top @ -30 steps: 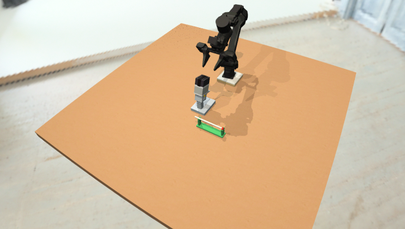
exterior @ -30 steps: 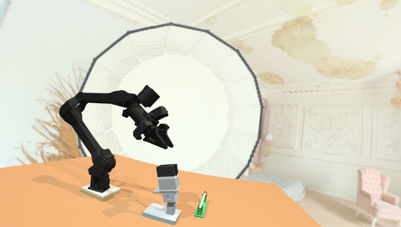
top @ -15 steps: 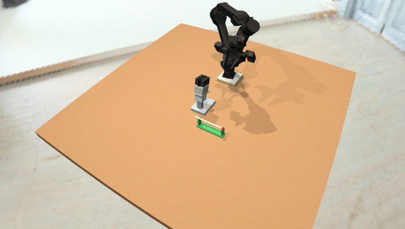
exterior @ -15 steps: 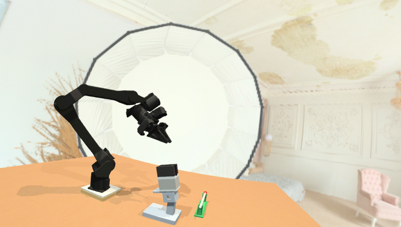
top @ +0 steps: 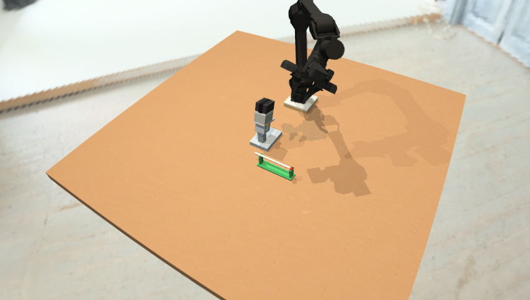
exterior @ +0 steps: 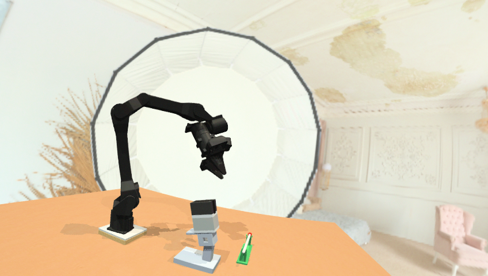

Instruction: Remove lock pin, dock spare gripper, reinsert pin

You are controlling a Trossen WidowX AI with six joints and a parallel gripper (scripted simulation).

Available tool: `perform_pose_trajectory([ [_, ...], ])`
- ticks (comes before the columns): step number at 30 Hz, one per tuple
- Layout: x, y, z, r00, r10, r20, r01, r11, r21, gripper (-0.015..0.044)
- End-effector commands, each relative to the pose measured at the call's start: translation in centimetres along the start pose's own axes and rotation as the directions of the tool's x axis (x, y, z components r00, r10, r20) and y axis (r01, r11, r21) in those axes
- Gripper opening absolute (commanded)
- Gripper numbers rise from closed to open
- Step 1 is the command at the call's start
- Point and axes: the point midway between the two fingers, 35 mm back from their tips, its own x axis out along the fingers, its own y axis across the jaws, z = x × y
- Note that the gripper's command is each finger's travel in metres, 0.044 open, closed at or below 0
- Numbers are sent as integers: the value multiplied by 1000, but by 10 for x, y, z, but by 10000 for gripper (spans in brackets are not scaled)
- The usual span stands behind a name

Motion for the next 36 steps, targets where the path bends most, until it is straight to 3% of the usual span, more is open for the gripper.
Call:
perform_pose_trajectory([
  [1,27,-4,14,990,49,-135,-75,979,-192,180],
  [7,76,-15,30,933,144,-330,-290,843,-454,180],
  [15,144,-30,30,798,289,-529,-599,488,-635,180],
  [27,153,-28,28,783,298,-545,-619,449,-644,180],
  [36,188,-5,11,782,261,-567,-621,406,-670,180],
])
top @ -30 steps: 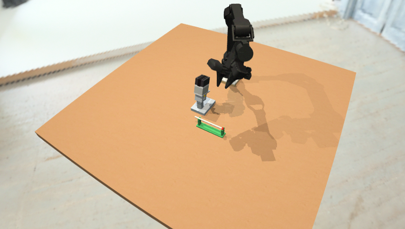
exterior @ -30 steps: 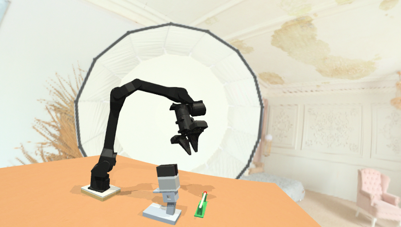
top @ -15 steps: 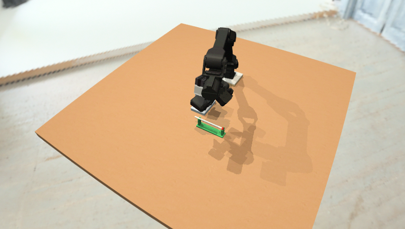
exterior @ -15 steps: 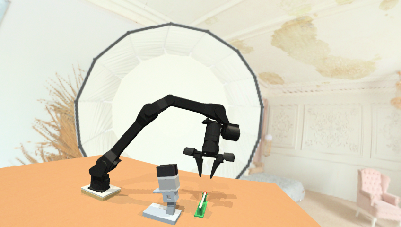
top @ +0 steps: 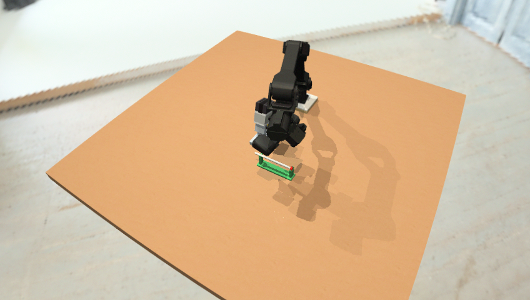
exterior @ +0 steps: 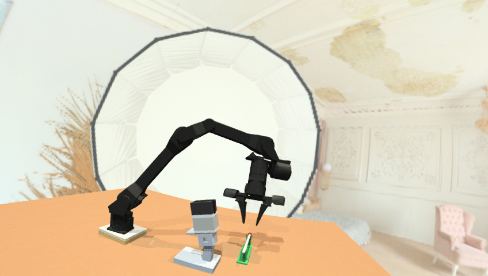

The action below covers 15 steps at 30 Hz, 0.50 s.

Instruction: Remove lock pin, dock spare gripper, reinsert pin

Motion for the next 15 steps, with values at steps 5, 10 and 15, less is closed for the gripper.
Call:
perform_pose_trajectory([
  [5,36,2,10,999,1,-39,-3,999,-44,180],
  [10,41,2,11,999,1,-39,-3,999,-45,180],
  [15,49,1,13,999,1,-40,-3,999,-45,180],
])
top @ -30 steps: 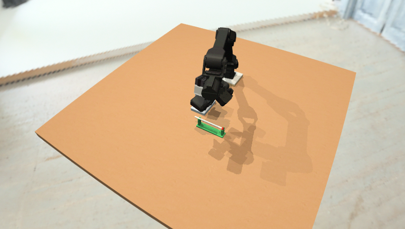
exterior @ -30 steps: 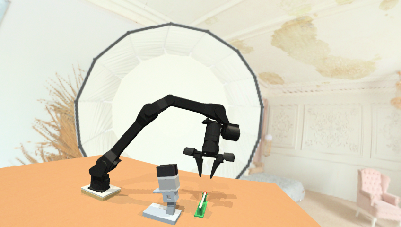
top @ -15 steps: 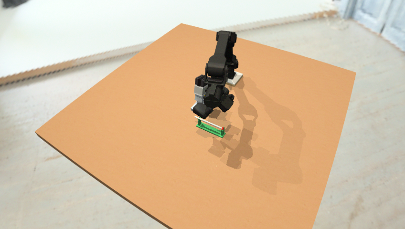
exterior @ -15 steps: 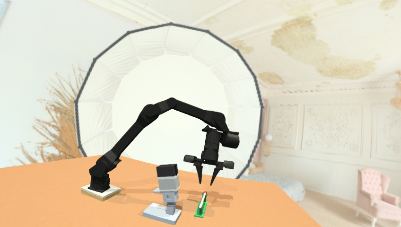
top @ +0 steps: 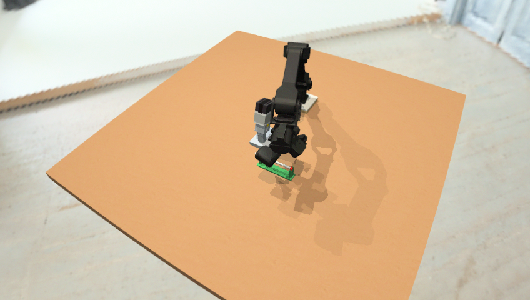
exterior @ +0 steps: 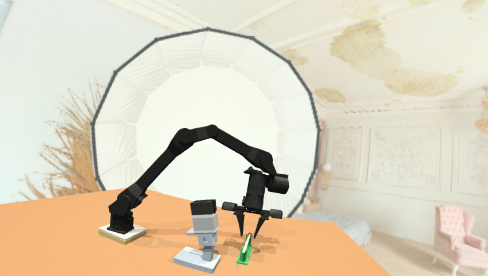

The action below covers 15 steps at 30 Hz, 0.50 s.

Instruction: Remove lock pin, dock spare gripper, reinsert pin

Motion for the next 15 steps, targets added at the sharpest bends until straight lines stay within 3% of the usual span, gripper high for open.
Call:
perform_pose_trajectory([
  [1,8,0,1,1000,2,-6,-2,1000,-5,180],
  [15,30,0,7,1000,2,-8,-2,1000,-7,180],
])
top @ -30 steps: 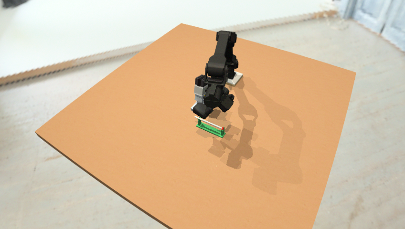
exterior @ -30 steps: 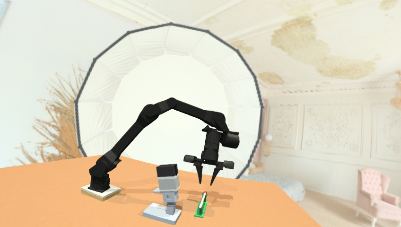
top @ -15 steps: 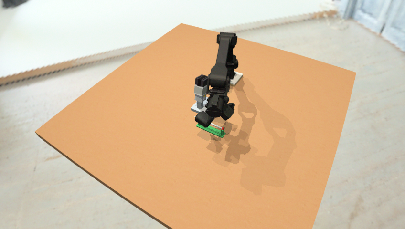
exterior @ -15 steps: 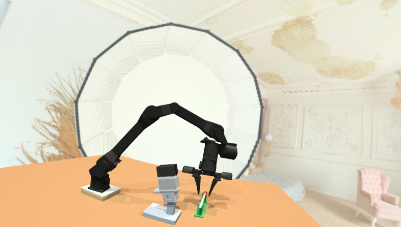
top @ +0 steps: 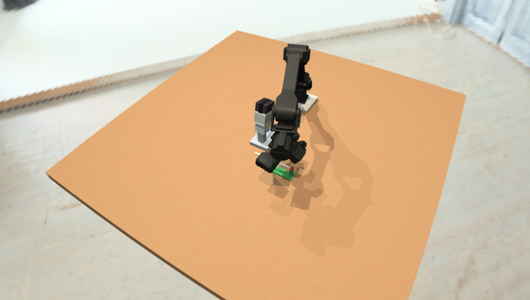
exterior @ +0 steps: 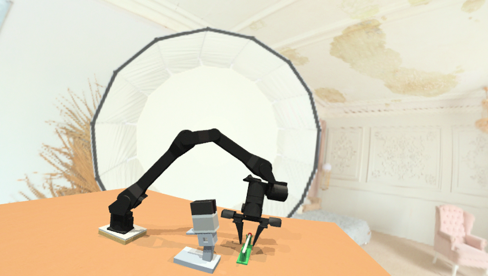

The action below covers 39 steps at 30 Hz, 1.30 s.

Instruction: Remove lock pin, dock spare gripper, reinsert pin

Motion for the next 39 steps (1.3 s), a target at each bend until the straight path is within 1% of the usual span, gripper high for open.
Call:
perform_pose_trajectory([
  [1,7,0,1,1000,0,-5,0,1000,-4,180],
  [15,24,1,5,1000,0,-6,0,1000,-6,180],
  [22,24,1,5,1000,0,-6,0,1000,-6,0],
  [32,22,1,5,1000,0,-6,0,1000,-6,0],
  [39,8,0,2,1000,-1,-6,0,1000,-6,0],
])
